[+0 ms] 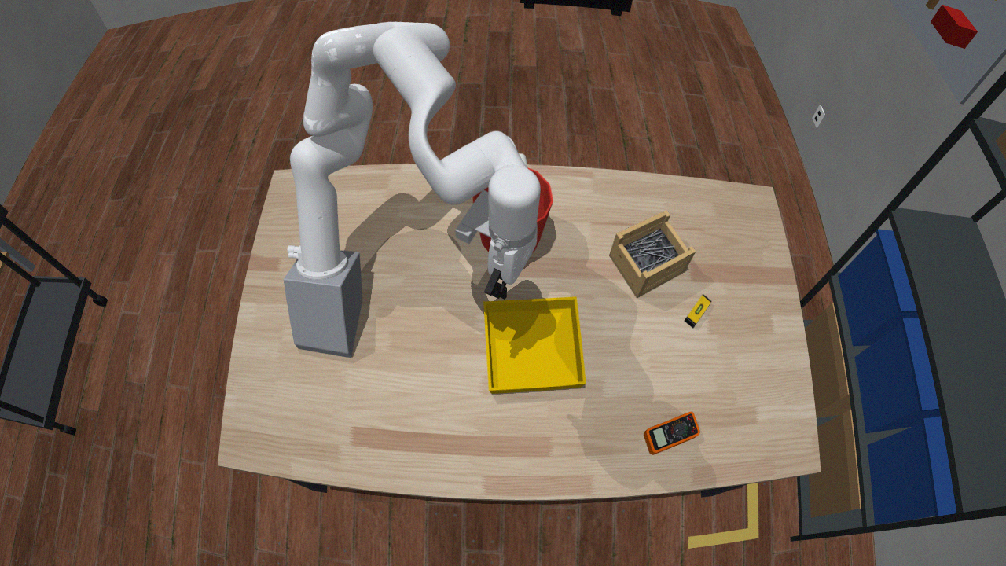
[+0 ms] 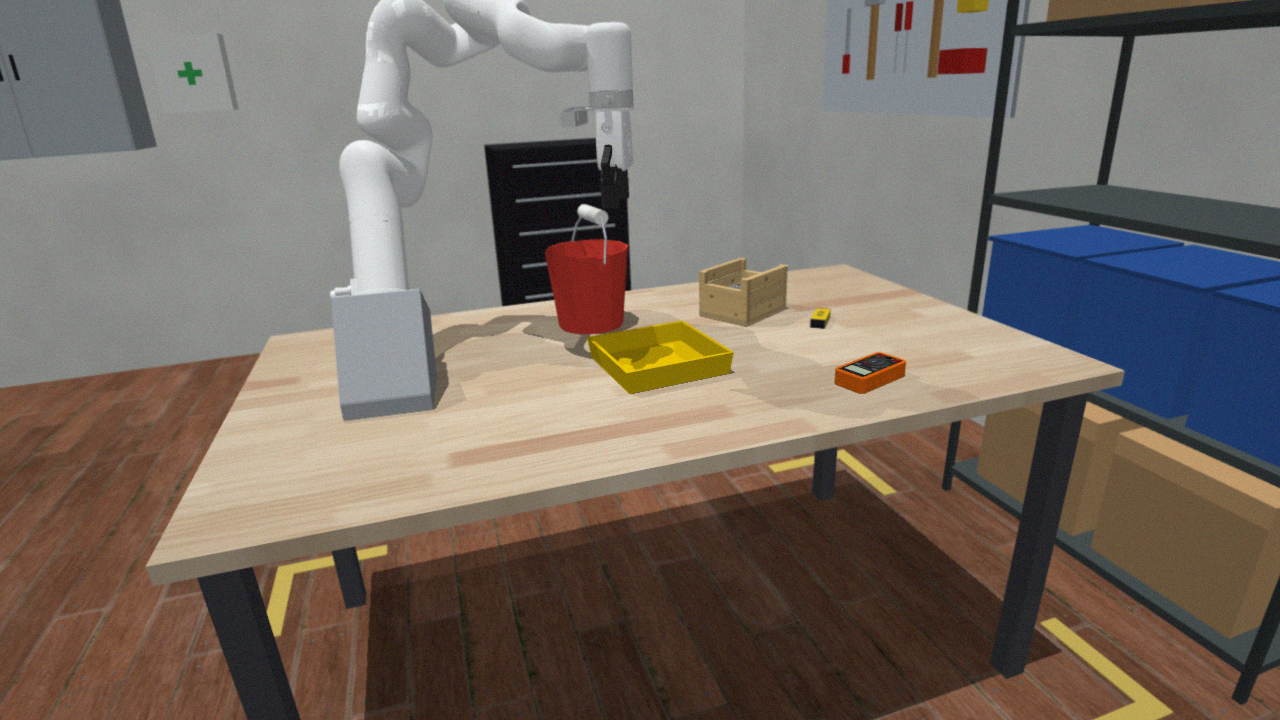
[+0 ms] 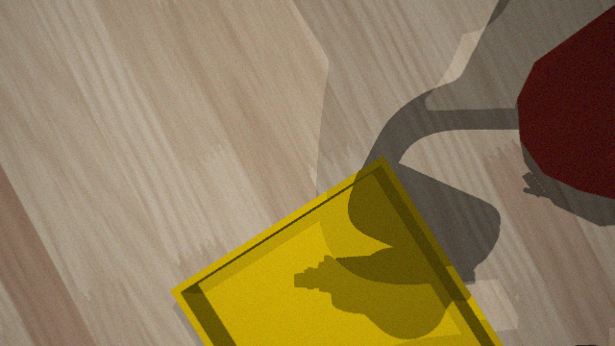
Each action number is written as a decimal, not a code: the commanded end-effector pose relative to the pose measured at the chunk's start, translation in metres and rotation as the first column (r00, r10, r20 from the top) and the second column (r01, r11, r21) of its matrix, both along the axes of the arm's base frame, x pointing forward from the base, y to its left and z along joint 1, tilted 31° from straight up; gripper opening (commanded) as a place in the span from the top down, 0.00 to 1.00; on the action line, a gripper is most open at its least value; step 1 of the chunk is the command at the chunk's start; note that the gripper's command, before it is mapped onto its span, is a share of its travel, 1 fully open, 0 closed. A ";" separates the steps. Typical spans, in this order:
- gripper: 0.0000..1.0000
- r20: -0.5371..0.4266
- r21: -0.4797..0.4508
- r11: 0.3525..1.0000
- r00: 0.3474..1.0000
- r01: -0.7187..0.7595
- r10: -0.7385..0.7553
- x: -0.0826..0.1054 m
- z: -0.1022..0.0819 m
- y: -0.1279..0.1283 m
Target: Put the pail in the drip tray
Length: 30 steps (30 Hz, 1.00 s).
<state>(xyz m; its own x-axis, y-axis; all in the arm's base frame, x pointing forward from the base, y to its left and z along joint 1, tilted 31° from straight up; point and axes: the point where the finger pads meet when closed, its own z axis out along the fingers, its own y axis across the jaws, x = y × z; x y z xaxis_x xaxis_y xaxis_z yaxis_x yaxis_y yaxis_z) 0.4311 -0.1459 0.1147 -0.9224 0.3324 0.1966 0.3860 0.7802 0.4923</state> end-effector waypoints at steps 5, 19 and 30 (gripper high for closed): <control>0.00 0.004 -0.003 1.000 1.000 0.001 -0.001 0.001 0.002 -0.001; 0.00 0.003 -0.003 1.000 1.000 0.003 -0.003 0.001 0.002 -0.001; 0.00 -0.132 -0.034 0.974 0.965 0.222 -0.225 0.019 0.043 0.059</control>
